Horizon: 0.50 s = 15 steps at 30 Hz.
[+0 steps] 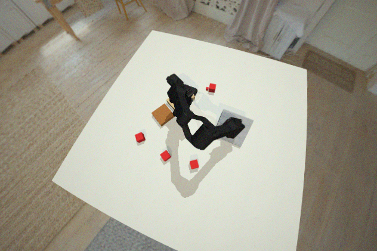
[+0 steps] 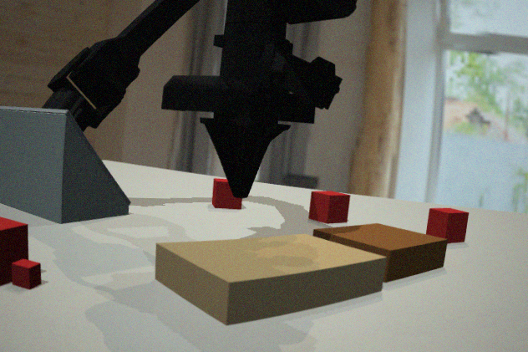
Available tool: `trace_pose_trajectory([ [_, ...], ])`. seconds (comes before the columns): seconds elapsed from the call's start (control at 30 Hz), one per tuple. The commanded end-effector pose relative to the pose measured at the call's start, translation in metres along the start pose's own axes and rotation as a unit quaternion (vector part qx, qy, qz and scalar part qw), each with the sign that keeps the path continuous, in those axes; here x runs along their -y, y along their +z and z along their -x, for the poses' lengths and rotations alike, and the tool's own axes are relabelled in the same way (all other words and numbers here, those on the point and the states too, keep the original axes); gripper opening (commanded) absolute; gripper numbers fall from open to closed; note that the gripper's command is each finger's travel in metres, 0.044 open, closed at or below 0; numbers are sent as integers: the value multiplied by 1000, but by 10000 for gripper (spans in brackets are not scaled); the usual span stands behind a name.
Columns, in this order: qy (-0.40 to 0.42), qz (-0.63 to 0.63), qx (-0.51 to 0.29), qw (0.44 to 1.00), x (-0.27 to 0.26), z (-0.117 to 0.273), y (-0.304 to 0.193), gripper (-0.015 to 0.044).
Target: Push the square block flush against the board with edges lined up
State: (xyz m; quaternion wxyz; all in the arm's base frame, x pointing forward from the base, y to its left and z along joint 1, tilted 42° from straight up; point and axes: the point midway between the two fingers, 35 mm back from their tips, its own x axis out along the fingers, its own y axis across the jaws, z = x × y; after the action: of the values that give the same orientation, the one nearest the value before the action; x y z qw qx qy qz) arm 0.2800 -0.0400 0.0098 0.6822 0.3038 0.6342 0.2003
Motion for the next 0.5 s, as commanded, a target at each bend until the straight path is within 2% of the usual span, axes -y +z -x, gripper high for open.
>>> trace_pose_trajectory([
  [0.0, -3, -39, 4, 999, 15, 7, 32, 0],
  [0.47, -5, -207, 4, 978, 91, 7, 135, 0],
])
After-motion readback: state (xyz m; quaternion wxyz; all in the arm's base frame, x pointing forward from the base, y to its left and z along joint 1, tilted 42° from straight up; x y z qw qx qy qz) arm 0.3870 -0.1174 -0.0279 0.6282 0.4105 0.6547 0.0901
